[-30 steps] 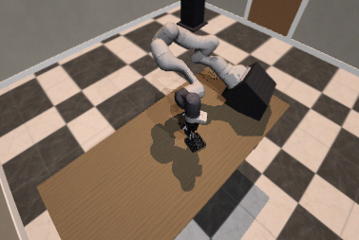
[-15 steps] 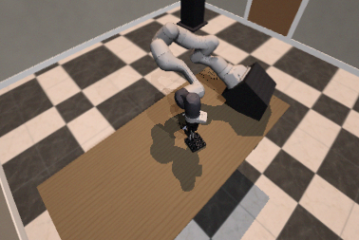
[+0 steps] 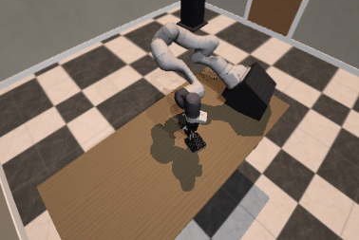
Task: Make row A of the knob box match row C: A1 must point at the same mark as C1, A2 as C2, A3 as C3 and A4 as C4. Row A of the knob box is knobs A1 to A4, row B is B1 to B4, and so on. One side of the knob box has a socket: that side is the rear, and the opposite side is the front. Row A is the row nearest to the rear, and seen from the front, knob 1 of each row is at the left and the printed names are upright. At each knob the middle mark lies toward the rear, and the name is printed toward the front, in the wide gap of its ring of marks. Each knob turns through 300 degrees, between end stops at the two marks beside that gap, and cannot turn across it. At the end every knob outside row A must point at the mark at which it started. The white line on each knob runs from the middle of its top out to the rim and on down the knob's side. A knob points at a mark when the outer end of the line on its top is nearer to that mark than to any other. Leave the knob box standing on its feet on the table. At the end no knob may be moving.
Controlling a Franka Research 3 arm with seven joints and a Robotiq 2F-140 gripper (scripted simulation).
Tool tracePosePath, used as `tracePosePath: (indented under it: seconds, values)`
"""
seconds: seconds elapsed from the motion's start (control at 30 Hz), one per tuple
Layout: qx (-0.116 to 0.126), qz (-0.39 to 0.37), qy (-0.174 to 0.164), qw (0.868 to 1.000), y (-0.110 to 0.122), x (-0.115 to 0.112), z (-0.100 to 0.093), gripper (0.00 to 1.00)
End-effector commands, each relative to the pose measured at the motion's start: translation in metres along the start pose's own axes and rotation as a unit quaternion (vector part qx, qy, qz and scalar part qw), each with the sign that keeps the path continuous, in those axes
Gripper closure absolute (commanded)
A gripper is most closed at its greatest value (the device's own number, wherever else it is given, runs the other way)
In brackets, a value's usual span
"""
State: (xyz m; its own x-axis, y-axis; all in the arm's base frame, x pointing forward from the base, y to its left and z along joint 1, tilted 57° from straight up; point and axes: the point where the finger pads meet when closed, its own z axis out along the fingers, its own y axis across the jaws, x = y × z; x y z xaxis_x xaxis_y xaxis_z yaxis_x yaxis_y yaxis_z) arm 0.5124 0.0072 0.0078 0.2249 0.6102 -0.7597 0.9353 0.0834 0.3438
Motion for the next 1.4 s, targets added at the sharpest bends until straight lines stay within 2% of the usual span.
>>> tracePosePath:
  seconds: [0.0,1.37]
  values:
    - [-0.001,0.003,0.000,1.000,0.0018,0.0001,0.0011,0.95]
    - [-0.001,0.009,0.000,1.000,0.0018,0.0001,0.0011,0.95]
